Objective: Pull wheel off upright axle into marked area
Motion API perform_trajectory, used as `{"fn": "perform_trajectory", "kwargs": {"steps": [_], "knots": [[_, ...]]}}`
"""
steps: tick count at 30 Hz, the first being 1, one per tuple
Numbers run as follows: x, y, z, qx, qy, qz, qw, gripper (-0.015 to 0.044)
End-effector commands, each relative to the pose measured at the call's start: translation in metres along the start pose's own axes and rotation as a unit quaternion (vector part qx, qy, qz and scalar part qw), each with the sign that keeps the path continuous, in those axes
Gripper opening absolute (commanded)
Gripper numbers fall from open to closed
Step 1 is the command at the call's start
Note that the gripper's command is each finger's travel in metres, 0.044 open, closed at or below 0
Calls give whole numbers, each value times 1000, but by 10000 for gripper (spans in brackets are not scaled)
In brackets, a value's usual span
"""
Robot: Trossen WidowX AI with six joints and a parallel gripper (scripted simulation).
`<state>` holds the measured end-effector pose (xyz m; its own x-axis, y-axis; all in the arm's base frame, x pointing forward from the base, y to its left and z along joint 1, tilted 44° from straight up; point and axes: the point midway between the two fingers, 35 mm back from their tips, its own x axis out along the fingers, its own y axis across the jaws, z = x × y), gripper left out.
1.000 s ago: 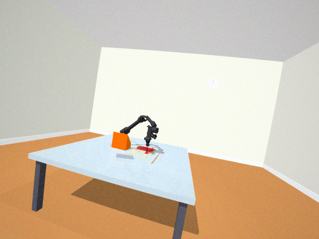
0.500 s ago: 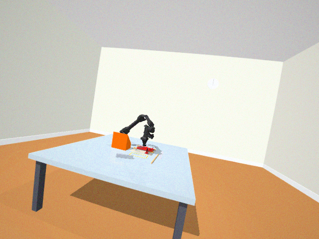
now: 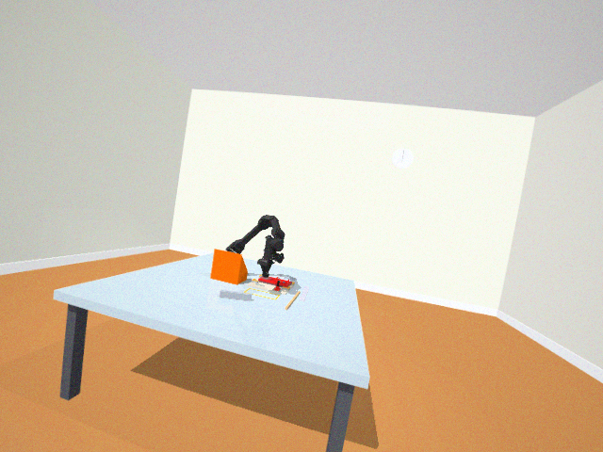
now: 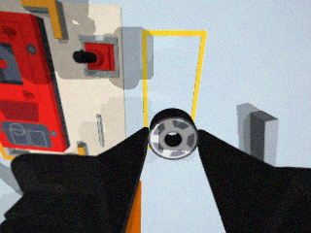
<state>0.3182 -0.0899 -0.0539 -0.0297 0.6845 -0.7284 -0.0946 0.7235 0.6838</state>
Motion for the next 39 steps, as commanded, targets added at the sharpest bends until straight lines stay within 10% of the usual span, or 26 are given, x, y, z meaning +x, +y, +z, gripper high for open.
{"fn": "perform_trajectory", "kwargs": {"steps": [1, 30, 39], "knots": [[7, -3, -3, -1, 1, 1, 1000, 0], [106, -1, -3, -2, 1, 3, 1000, 0], [102, -2, -2, -5, 1, 1, 1000, 236]]}}
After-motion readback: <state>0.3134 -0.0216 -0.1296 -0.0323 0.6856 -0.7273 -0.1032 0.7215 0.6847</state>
